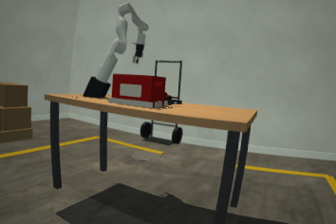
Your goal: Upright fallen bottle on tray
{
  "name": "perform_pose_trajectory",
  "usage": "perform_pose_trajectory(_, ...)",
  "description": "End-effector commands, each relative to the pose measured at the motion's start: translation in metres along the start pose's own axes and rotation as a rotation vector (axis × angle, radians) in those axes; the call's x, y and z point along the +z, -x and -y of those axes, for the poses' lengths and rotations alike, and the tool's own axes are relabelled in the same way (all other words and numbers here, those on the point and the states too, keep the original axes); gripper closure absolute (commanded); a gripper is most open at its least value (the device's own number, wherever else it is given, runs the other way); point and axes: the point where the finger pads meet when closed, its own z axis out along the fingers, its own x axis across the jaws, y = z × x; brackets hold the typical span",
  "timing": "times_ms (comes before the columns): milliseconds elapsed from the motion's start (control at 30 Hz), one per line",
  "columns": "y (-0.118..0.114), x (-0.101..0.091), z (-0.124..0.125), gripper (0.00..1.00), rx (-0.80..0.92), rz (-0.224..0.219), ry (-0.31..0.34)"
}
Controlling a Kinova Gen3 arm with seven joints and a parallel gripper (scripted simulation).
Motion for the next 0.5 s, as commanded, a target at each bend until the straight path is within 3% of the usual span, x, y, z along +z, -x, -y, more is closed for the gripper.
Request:
perform_pose_trajectory(0,-0.01,-0.014,-0.056,0.0,0.033,-0.037,-0.004)
perform_pose_trajectory(133,-0.012,-0.02,-0.106,0.0,0.057,-0.061,0.014)
perform_pose_trajectory(167,-0.011,-0.022,-0.131,0.0,0.069,-0.071,0.023)
perform_pose_trajectory(267,-0.006,-0.026,-0.175,0.0,0.09,-0.085,0.04)
perform_pose_trajectory(367,-0.005,-0.026,-0.179,0.0,0.092,-0.087,0.041)
perform_pose_trajectory(400,0.002,-0.027,-0.214,0.0,0.109,-0.095,0.054)
perform_pose_trajectory(467,0.009,-0.028,-0.241,0.0,0.122,-0.1,0.064)
